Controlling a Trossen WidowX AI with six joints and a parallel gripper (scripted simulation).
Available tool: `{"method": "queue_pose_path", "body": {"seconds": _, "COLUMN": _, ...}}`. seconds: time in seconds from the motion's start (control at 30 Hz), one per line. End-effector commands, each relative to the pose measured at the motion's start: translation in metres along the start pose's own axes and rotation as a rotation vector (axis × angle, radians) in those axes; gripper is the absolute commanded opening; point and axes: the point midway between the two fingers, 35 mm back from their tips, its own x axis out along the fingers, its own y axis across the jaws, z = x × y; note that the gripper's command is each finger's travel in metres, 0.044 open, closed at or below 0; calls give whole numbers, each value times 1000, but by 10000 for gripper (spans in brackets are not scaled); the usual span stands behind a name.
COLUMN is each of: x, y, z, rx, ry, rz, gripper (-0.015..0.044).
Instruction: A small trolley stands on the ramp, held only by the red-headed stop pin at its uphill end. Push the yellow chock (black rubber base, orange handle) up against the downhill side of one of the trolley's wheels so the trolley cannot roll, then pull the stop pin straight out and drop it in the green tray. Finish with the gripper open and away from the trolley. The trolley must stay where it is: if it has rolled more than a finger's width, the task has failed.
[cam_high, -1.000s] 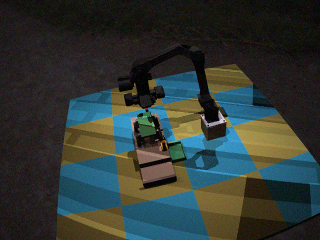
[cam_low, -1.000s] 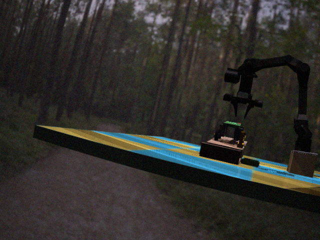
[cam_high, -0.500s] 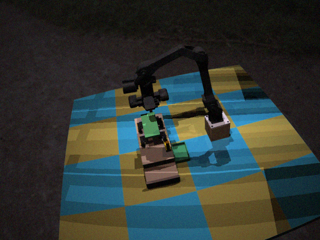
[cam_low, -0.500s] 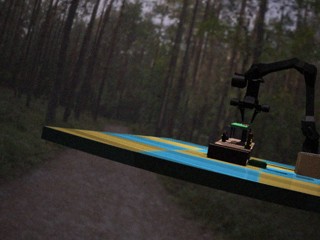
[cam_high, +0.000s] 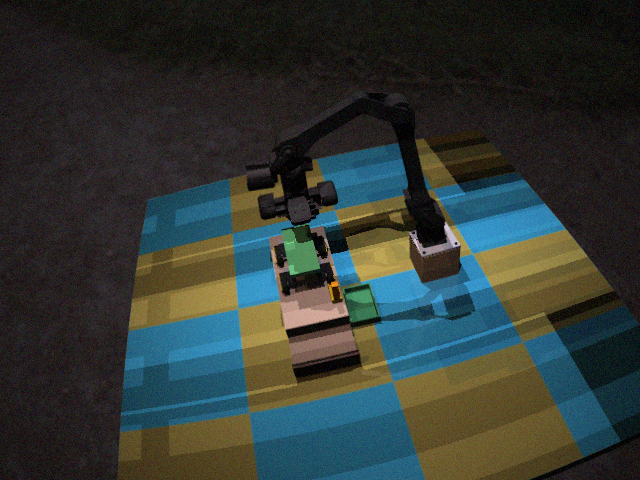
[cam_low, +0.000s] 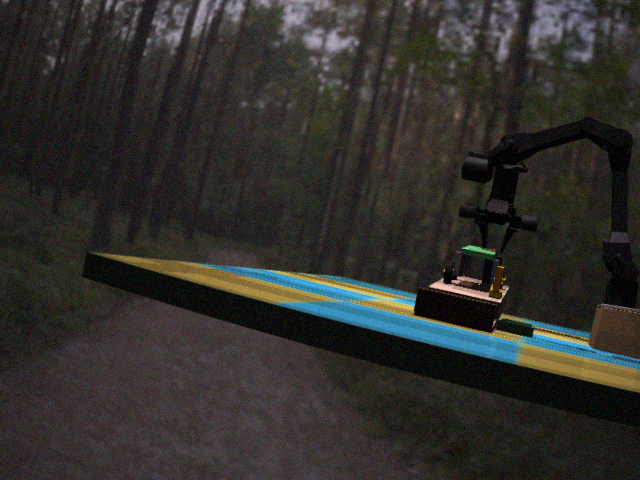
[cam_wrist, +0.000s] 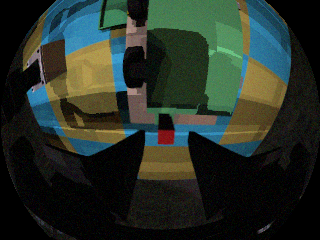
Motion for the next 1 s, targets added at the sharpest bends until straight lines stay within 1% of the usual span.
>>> {"method": "queue_pose_path", "body": {"seconds": 0.0, "x": 7, "y": 0, "z": 0, "rx": -5, "ry": 1, "rz": 3, "gripper": 190}}
{"method": "queue_pose_path", "body": {"seconds": 0.73, "x": 37, "y": 1, "z": 0, "rx": -5, "ry": 3, "rz": 3, "gripper": 190}}
{"method": "queue_pose_path", "body": {"seconds": 0.9, "x": 33, "y": 1, "z": -1, "rx": 0, "ry": 5, "rz": 2, "gripper": 59}}
{"method": "queue_pose_path", "body": {"seconds": 0.97, "x": 33, "y": 1, "z": -1, "rx": 0, "ry": 5, "rz": 2, "gripper": 45}}
